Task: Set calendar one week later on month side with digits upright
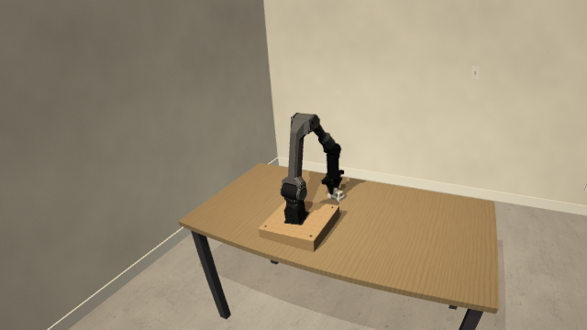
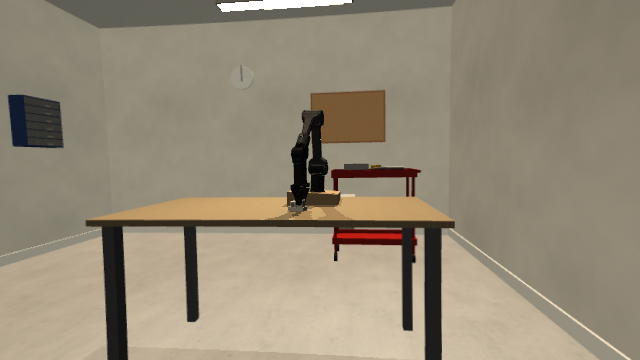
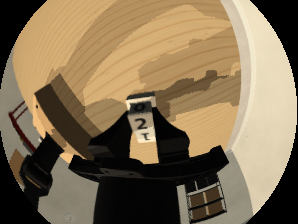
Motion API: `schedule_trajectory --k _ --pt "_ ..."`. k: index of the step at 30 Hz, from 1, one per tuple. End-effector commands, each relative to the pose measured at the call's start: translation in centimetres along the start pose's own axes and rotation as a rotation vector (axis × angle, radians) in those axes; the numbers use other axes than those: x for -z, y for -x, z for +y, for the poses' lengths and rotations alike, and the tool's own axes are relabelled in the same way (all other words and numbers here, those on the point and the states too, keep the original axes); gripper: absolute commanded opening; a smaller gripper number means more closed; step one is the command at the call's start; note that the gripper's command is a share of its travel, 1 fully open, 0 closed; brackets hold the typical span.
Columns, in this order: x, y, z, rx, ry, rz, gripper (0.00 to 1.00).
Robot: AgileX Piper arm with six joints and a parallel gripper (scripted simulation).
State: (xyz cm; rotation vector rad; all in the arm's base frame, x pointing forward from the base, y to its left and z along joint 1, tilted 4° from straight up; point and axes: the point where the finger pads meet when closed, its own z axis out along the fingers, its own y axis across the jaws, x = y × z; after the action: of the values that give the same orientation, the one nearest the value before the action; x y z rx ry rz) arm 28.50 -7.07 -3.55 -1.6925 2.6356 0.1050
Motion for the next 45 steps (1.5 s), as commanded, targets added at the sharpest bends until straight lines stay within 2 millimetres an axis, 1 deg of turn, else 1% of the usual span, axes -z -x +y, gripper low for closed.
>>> schedule_trajectory --k 1,7,9,13,17,33,37,41,43,45 --pt "1.0 0.0 -0.1 -0.001 -0.006 0.0 0.33" --pt "5.3 0.0 -0.1 -0.001 -0.006 0.0 0.33" --pt "5.3 0.0 -0.1 -0.001 -0.006 0.0 0.33" --pt "8.0 0.0 -0.1 -0.001 -0.006 0.0 0.33" --pt "9.3 0.0 -0.1 0.0 -0.006 -0.001 0.33" --pt "9.3 0.1 -0.1 -0.021 -0.002 0.0 0.33" --pt "9.2 0.6 -0.2 -0.103 -0.001 0.0 0.33" --pt "9.2 1.5 -0.3 -0.261 -0.002 0.0 0.33" --pt "9.2 1.5 -0.3 -0.261 -0.002 0.0 0.33" --pt "9.1 2.1 -0.3 -0.367 -0.002 0.001 0.33"
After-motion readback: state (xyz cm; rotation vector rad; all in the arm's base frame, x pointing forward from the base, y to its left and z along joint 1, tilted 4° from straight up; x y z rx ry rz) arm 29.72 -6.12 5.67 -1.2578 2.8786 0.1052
